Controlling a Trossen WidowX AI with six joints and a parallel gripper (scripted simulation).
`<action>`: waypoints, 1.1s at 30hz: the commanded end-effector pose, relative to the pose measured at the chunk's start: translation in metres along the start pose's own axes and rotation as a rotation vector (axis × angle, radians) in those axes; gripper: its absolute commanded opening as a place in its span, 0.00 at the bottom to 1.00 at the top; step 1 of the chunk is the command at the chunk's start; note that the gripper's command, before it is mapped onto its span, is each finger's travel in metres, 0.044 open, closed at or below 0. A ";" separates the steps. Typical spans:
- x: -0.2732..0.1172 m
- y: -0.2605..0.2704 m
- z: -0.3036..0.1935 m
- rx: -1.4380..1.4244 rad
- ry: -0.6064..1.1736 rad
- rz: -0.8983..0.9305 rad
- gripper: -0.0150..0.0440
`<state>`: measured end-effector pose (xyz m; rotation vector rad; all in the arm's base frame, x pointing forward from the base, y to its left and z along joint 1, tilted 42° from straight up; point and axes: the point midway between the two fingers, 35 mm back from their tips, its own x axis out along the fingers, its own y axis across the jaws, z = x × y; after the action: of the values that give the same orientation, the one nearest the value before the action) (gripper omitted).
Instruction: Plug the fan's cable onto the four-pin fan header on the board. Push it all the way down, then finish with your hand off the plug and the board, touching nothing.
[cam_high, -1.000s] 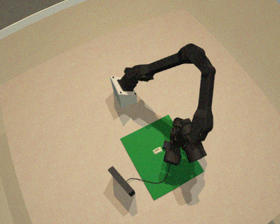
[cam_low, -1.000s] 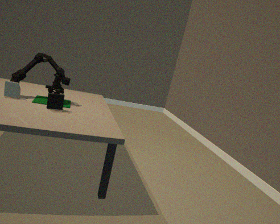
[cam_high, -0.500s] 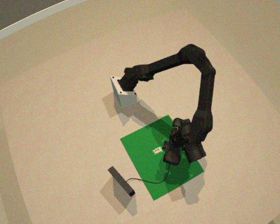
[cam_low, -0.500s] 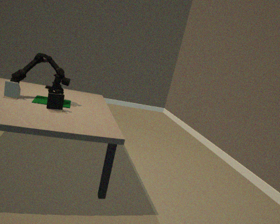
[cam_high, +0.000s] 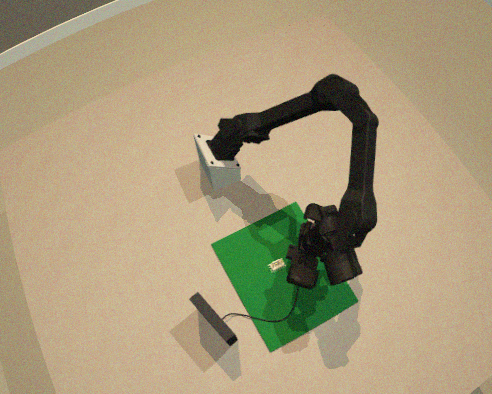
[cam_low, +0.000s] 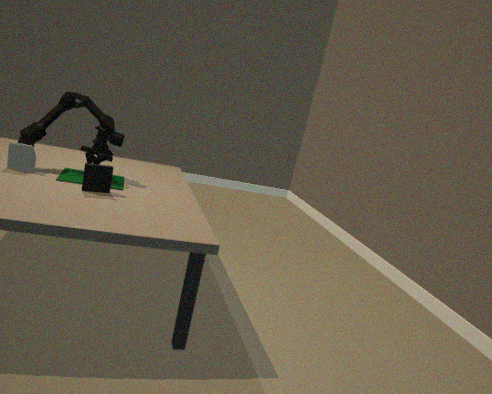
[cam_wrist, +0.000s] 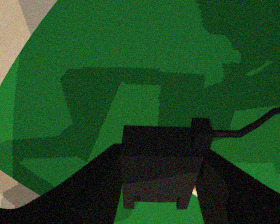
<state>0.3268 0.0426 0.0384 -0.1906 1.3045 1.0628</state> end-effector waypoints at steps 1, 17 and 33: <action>-0.013 0.000 -0.002 -0.007 0.001 -0.007 0.25; -0.044 0.002 -0.017 0.082 -0.011 -0.001 0.25; -0.038 0.003 -0.052 0.631 -0.084 0.036 0.25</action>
<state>0.2975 -0.0083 0.0561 0.2713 1.4884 0.6960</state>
